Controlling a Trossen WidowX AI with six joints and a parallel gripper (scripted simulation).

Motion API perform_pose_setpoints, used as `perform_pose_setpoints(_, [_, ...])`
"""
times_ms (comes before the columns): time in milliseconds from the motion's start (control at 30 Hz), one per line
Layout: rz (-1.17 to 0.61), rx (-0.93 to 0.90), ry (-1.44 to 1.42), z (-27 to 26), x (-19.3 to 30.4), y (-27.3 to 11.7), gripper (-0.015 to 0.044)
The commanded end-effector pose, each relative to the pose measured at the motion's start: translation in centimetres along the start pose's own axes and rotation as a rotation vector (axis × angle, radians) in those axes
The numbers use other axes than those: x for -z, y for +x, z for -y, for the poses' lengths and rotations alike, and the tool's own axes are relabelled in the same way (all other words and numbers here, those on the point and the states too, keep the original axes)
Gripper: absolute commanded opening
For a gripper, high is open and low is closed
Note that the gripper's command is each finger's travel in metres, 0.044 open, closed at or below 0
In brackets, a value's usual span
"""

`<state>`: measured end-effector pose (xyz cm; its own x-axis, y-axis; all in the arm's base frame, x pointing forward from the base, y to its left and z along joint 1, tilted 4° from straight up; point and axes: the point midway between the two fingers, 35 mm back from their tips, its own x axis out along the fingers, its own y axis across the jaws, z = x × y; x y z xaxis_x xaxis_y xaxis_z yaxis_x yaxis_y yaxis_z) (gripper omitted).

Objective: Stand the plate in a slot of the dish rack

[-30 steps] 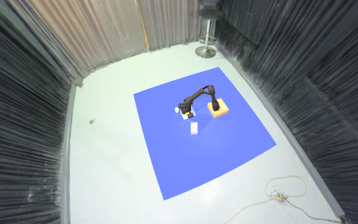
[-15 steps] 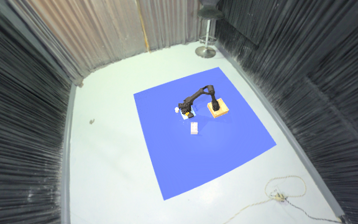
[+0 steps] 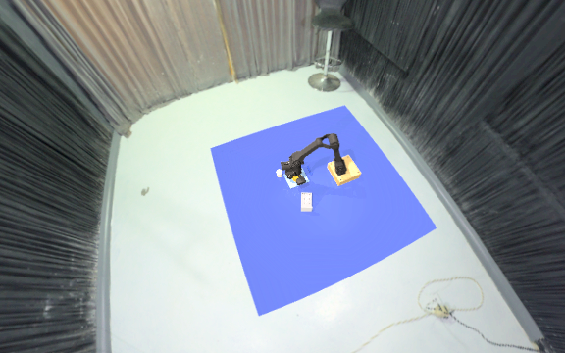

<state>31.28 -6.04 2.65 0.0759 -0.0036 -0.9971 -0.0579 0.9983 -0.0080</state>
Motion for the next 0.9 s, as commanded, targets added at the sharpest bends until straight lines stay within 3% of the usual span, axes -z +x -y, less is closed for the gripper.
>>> perform_pose_setpoints(0, [0.02, 0.007, -0.006, 0.3, -0.9, -2.6, 0.0031])
perform_pose_setpoints(67, [0.02, 0.007, -0.006, 0.3, -1.1, -3.7, 0.0])
perform_pose_setpoints(867, [0.021, 0.008, -0.006, 0.2, -1.1, -14.8, 0.0])
